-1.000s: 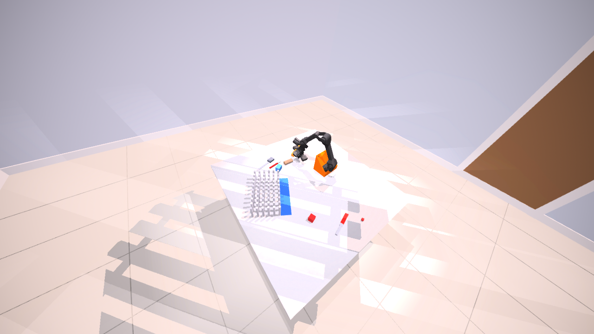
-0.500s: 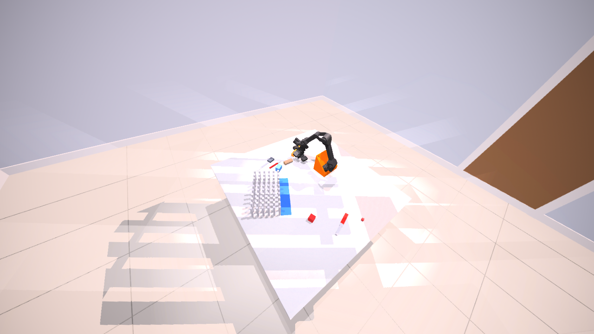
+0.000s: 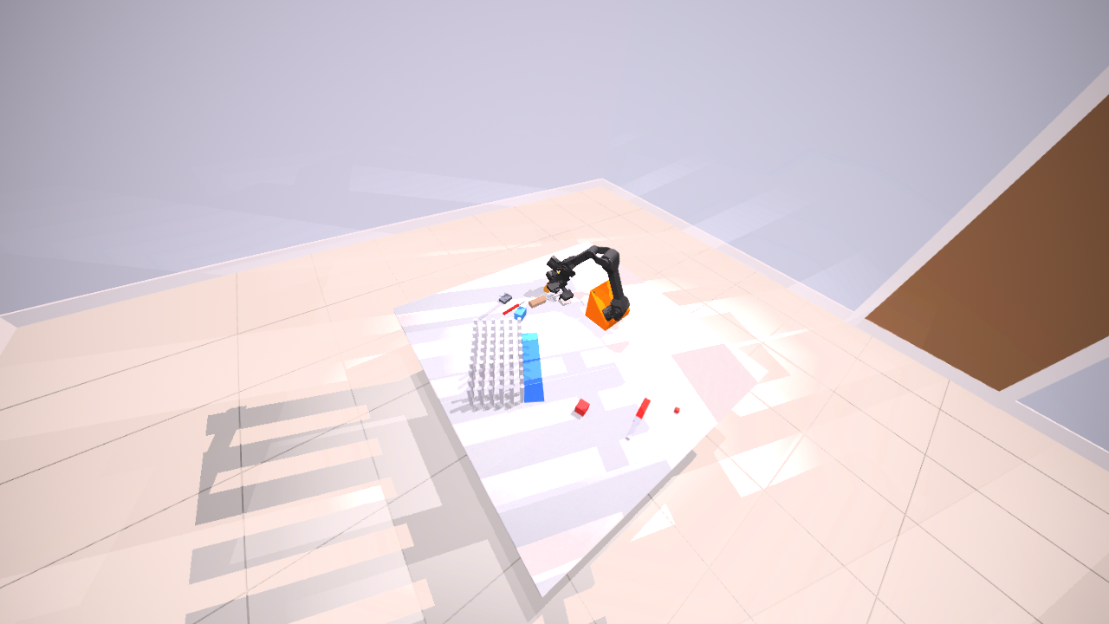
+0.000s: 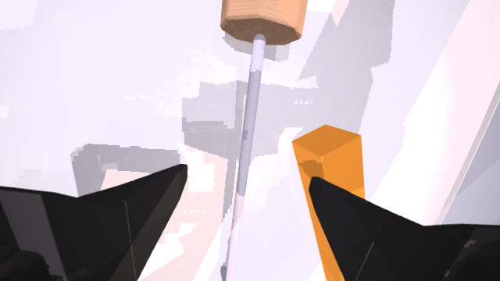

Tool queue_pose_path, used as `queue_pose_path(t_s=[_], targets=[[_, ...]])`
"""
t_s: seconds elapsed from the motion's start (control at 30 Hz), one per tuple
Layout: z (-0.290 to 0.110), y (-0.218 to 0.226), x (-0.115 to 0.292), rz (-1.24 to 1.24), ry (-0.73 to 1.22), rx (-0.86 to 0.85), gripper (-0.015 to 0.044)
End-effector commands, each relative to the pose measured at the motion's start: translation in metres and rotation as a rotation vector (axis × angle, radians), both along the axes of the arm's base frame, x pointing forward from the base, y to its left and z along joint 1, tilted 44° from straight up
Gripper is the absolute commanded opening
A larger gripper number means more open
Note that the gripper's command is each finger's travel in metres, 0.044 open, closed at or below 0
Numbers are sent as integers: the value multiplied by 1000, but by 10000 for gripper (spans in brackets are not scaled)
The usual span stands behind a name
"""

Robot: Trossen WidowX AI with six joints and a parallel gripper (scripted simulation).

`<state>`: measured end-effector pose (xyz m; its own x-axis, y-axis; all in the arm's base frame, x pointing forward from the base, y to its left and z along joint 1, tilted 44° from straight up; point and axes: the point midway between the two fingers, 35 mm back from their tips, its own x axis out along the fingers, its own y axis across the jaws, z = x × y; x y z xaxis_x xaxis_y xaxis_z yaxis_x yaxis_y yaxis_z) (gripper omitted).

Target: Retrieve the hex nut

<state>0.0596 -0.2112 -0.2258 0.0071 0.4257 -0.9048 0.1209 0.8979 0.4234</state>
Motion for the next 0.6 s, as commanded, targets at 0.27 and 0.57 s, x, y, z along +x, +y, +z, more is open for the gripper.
queue_pose_path(t_s=[0.27,0.57], targets=[[52,-46,-2,0,1,1,440],[52,-46,-2,0,1,1,440]])
